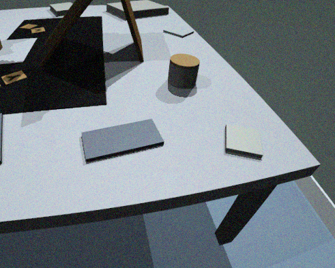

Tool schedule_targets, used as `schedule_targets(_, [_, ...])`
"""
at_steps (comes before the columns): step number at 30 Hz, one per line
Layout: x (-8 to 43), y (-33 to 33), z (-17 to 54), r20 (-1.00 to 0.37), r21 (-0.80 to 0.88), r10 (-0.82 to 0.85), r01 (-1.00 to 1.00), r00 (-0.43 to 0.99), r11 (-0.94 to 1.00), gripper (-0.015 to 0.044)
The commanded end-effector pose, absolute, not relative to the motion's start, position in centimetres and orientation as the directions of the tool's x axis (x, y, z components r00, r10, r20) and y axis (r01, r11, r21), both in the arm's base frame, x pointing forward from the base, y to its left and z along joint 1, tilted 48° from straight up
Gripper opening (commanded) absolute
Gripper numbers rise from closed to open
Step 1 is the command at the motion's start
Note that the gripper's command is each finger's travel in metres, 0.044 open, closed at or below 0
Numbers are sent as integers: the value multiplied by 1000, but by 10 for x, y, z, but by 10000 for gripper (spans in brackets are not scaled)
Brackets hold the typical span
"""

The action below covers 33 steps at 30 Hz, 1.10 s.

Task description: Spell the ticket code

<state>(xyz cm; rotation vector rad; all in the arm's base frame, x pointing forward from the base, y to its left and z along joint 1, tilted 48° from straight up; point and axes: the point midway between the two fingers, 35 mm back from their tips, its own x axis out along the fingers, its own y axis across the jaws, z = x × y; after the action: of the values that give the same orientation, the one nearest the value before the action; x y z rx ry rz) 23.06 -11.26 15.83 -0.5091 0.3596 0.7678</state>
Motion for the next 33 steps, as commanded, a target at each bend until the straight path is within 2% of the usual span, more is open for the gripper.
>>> schedule_targets(1, [227, -112, 160, -469, -366, 553, -721, 689, 588, 440])
schedule_targets(11, [227, -112, 160, -469, -366, 553, -721, 689, 588, 440])
schedule_targets(13, [230, -104, 160, -475, -361, 570, -739, 671, 569, 387])
schedule_targets(15, [235, -81, 159, -492, -348, 613, -785, 618, 512, 340])
schedule_targets(24, [230, 26, 153, -570, -294, 750, -936, 335, 195, 340])
schedule_targets(33, [184, 114, 146, -635, -256, 770, -958, 65, -131, 340])
